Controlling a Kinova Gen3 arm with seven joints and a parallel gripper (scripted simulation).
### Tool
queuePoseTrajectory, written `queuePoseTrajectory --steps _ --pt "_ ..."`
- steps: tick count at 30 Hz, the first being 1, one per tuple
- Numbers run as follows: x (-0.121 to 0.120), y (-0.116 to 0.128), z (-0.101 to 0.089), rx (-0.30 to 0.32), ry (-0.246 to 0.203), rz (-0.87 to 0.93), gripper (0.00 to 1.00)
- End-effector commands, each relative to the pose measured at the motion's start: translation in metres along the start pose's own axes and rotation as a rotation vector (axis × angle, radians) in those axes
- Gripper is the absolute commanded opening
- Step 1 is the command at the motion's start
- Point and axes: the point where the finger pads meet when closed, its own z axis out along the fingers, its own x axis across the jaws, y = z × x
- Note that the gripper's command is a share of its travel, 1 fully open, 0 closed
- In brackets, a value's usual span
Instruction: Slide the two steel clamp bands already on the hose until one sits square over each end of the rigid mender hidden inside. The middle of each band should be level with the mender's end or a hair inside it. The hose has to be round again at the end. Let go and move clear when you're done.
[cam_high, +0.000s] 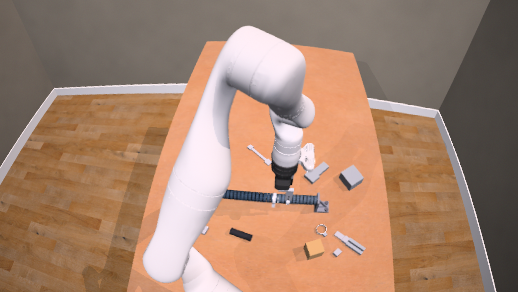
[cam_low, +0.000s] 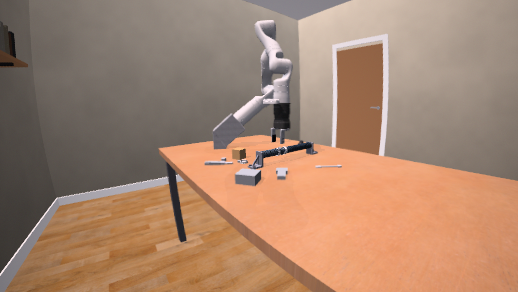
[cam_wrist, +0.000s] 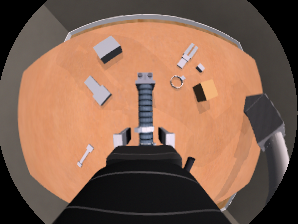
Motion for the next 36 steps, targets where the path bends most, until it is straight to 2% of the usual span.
queuePoseTrajectory --steps 1,13,17,19,25,36 --pt "-0.001 -0.003 -0.004 0.007 -0.007 0.004 1.0" --pt "-0.001 -0.003 -0.005 0.007 -0.007 0.004 1.0" --pt "-0.001 -0.003 -0.02 0.007 -0.007 0.004 1.0" --pt "-0.001 -0.003 -0.02 0.007 -0.007 0.004 1.0" --pt "-0.001 -0.003 -0.051 0.007 -0.007 0.004 1.0" --pt "-0.001 -0.003 -0.054 0.007 -0.007 0.004 1.0"
